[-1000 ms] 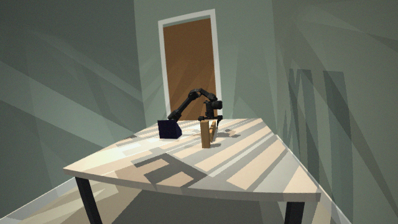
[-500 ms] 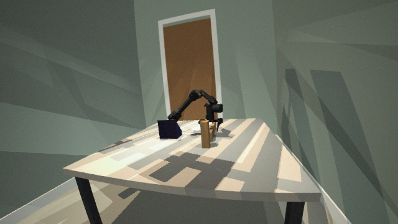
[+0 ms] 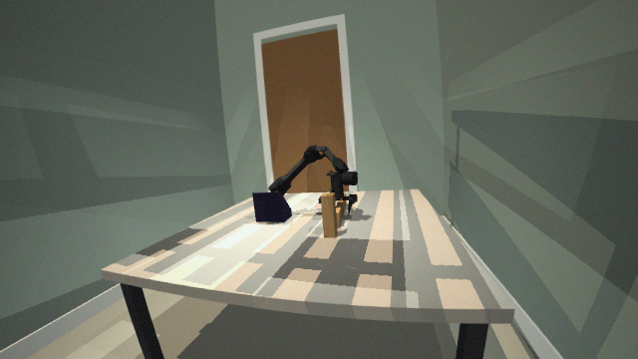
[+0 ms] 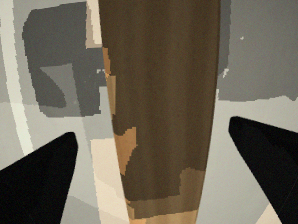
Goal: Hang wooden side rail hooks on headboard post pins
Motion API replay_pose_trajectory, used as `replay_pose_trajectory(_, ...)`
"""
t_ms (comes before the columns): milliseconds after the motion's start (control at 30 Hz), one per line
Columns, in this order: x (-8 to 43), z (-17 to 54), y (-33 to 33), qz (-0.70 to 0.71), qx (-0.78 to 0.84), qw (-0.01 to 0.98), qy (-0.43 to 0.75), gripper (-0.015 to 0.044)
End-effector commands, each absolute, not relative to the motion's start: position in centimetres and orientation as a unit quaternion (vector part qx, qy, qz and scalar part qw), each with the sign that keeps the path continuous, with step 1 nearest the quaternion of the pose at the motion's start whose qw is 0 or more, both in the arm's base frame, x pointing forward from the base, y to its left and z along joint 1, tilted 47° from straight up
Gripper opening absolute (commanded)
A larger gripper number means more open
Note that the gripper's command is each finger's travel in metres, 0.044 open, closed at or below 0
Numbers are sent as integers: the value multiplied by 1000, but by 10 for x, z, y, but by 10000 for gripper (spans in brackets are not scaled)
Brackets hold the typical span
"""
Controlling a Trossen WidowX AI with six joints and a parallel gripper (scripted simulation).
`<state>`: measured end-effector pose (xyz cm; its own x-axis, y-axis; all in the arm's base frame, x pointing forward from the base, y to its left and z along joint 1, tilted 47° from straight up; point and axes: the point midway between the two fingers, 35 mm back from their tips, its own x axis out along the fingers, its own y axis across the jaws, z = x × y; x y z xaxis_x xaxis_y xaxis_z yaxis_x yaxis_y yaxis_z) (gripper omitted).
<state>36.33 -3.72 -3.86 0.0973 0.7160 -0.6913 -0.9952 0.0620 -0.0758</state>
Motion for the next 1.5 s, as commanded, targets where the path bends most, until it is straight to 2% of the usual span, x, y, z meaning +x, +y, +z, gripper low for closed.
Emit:
replay_pose_trajectory(0, 361, -42, -31, 627, -275, 686, 248, 440)
replay_pose_trajectory(67, 361, -43, -31, 627, -275, 686, 248, 440)
replay_pose_trajectory(467, 361, -43, -31, 627, -275, 686, 248, 125)
replay_pose_trajectory(633, 361, -43, -31, 627, -275, 686, 248, 92)
replay_pose_trajectory(767, 361, -43, -31, 627, -275, 686, 248, 0)
replay_pose_trajectory(1467, 354, -42, -31, 627, -275, 685, 249, 0)
